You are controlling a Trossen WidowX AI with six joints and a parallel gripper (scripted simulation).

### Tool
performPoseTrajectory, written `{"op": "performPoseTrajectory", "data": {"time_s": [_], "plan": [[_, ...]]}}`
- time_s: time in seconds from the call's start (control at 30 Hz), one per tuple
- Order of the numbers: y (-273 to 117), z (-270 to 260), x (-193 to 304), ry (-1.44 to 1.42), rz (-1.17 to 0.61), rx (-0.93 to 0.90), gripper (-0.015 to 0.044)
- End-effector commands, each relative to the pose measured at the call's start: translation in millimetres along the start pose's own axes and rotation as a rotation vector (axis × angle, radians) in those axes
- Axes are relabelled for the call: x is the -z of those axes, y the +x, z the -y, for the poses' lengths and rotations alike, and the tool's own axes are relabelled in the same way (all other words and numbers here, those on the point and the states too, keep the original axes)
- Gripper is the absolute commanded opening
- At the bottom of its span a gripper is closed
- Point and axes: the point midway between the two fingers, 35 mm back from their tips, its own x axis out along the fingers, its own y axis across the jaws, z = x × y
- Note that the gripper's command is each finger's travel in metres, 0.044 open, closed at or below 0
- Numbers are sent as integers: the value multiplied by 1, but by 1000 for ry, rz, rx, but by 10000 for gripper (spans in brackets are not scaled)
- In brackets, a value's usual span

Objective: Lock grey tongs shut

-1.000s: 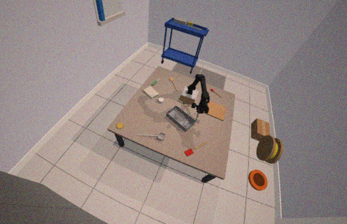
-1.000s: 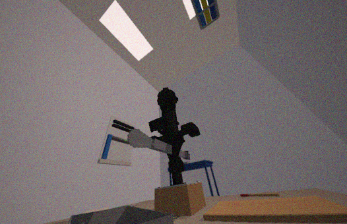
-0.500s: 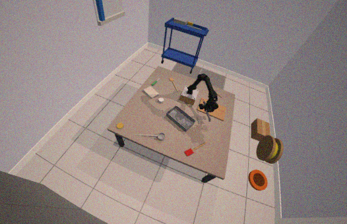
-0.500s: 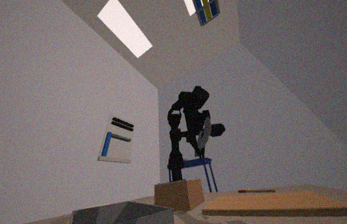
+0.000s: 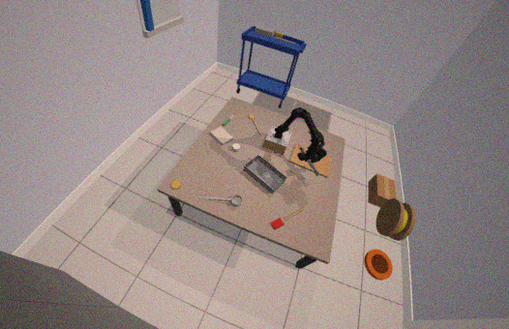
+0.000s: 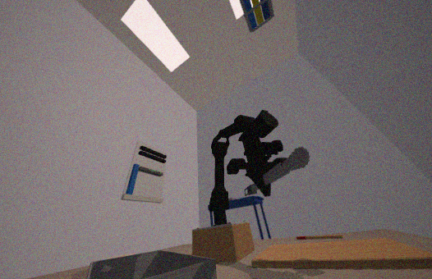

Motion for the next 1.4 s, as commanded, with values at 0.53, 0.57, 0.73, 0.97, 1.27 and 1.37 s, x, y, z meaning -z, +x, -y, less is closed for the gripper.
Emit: {"op": "performPoseTrajectory", "data": {"time_s": [0.53,0.57,0.73,0.97,1.27,1.37], "plan": [[-1,-115,43,-627,2,-13,-150],[-1,-121,46,-659,2,-13,-150],[-1,-147,64,-818,2,-16,-150],[-2,-180,91,-1036,3,-19,-150],[-1,-183,94,-1054,16,-29,-150],[2,-184,92,-1046,48,-54,-150]]}}
